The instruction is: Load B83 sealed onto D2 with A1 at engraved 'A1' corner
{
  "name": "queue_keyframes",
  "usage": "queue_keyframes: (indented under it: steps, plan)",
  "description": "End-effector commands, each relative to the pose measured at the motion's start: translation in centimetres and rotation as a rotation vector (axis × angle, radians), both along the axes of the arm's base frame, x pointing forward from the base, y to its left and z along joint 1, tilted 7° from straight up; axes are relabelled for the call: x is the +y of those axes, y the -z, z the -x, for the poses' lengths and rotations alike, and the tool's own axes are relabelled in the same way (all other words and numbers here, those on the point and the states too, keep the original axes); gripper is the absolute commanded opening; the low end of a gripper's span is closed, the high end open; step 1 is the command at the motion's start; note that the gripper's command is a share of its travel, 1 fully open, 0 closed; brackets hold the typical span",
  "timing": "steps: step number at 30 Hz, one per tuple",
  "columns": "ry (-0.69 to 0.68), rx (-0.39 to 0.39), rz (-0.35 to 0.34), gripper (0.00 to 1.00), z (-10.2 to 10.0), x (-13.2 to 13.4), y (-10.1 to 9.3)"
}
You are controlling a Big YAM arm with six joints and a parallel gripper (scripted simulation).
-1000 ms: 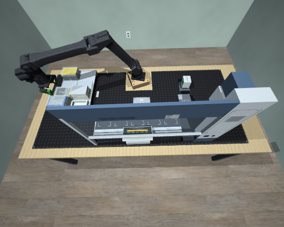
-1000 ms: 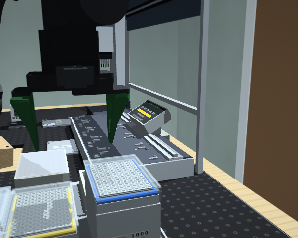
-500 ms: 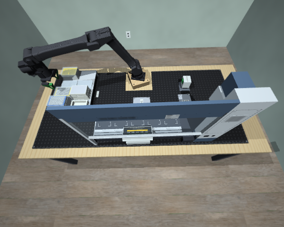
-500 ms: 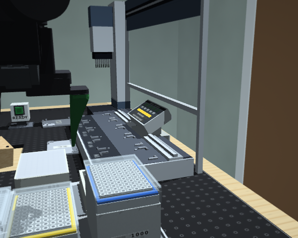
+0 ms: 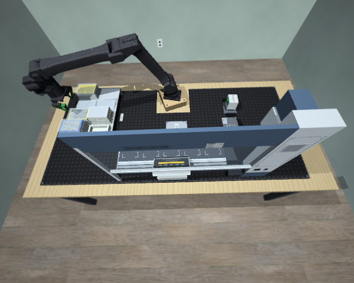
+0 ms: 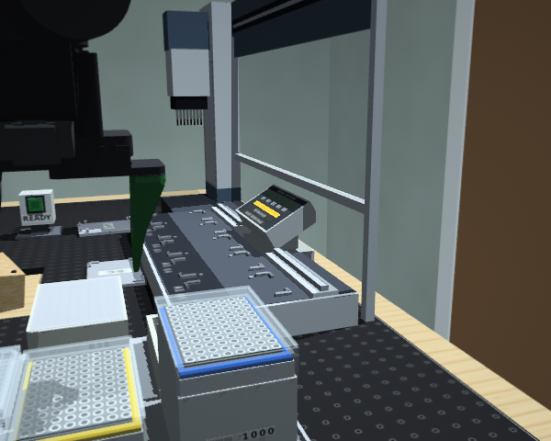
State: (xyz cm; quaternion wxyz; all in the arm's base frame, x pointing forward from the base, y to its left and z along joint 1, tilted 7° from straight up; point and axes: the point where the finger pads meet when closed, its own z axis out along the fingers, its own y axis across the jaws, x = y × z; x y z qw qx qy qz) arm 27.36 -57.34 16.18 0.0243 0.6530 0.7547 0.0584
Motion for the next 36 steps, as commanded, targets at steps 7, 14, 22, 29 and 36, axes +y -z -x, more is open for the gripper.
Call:
queue_keyframes:
  steps: [7, 14, 22, 29, 36]
  plan:
    - [-0.015, -0.023, 0.051, 1.00, -0.4, -0.7, -2.3]
    - [-0.015, -0.023, 0.051, 1.00, -0.4, -0.7, -2.3]
    - [-0.012, -0.020, 0.048, 1.00, 3.0, -1.0, -1.6]
    - [-0.013, -0.019, 0.059, 1.00, 6.5, -1.4, -1.7]
    - [-0.013, -0.013, 0.053, 1.00, 10.0, -2.0, -0.8]
